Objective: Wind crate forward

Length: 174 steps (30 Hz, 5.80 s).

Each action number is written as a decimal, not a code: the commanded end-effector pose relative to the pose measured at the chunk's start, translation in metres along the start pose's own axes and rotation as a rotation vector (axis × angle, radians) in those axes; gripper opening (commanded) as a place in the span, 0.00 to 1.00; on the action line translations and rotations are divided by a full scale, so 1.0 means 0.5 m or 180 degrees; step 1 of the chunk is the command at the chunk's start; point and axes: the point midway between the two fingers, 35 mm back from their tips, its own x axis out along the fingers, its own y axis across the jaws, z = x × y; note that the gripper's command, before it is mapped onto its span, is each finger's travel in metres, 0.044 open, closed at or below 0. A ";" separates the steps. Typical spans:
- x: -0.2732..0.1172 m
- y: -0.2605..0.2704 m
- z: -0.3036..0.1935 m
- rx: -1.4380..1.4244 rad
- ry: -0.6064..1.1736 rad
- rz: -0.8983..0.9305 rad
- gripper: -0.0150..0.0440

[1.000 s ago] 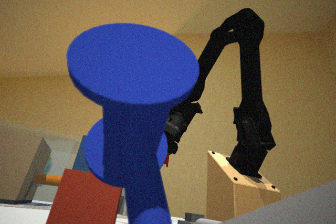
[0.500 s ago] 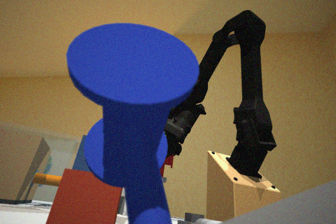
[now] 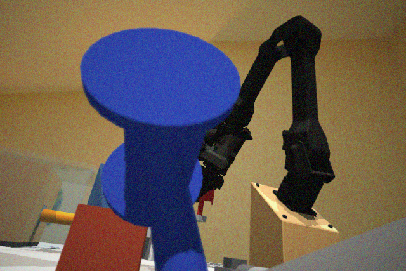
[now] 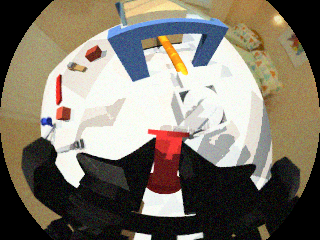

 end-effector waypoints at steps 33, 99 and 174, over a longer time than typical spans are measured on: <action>-0.014 -0.073 -0.039 0.0000 0.0049 -0.0039 0.25; -0.016 -0.210 -0.034 -0.0003 0.0048 -0.0058 0.25; 0.040 -0.329 0.096 -0.0018 0.0029 -0.0070 0.25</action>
